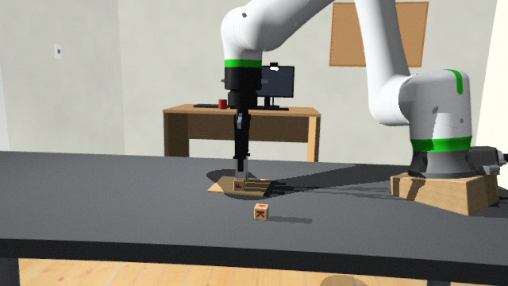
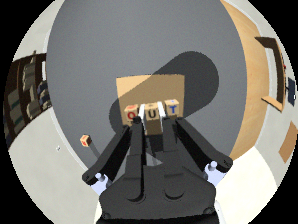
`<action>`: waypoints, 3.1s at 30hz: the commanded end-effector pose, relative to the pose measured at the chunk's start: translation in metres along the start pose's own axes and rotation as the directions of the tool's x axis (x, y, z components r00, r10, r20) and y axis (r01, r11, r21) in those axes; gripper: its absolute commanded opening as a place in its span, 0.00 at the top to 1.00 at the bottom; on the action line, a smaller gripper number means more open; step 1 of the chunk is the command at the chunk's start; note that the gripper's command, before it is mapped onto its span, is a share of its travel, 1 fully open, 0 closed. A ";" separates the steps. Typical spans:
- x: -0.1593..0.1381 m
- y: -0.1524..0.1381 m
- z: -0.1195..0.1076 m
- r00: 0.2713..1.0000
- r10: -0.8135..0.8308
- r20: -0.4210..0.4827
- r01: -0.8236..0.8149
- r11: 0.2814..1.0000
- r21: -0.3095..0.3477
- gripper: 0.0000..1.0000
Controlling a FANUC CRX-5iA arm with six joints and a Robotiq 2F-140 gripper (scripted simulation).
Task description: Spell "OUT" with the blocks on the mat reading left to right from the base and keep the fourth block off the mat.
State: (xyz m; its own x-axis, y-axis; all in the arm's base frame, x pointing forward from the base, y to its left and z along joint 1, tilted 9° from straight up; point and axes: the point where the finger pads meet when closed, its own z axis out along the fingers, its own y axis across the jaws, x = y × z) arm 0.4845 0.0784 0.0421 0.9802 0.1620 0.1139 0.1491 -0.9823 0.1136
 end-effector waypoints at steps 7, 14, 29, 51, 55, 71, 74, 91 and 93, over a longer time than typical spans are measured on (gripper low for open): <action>0.000 0.000 0.002 1.000 0.000 0.000 0.000 1.000 0.000 0.87; 0.000 0.000 0.002 1.000 0.000 0.000 0.000 1.000 0.000 0.87; 0.000 0.000 0.004 1.000 0.000 0.000 0.000 1.000 0.000 0.87; 0.000 0.000 0.005 1.000 0.000 0.000 0.000 1.000 0.000 0.87; 0.000 0.000 0.005 1.000 0.000 0.000 0.000 1.000 0.000 0.87; 0.000 0.000 0.005 1.000 0.000 0.000 0.000 1.000 0.000 0.87; 0.000 0.000 0.005 1.000 0.000 0.000 0.000 1.000 0.000 0.87; 0.000 0.000 0.005 1.000 0.000 0.000 0.000 1.000 0.000 0.75; 0.000 0.000 0.005 1.000 0.000 0.000 0.000 1.000 0.000 0.75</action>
State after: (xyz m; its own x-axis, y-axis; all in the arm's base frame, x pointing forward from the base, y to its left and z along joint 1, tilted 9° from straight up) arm 0.4854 0.0779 0.0365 0.9802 0.1620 0.1140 0.1491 -0.9823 0.1137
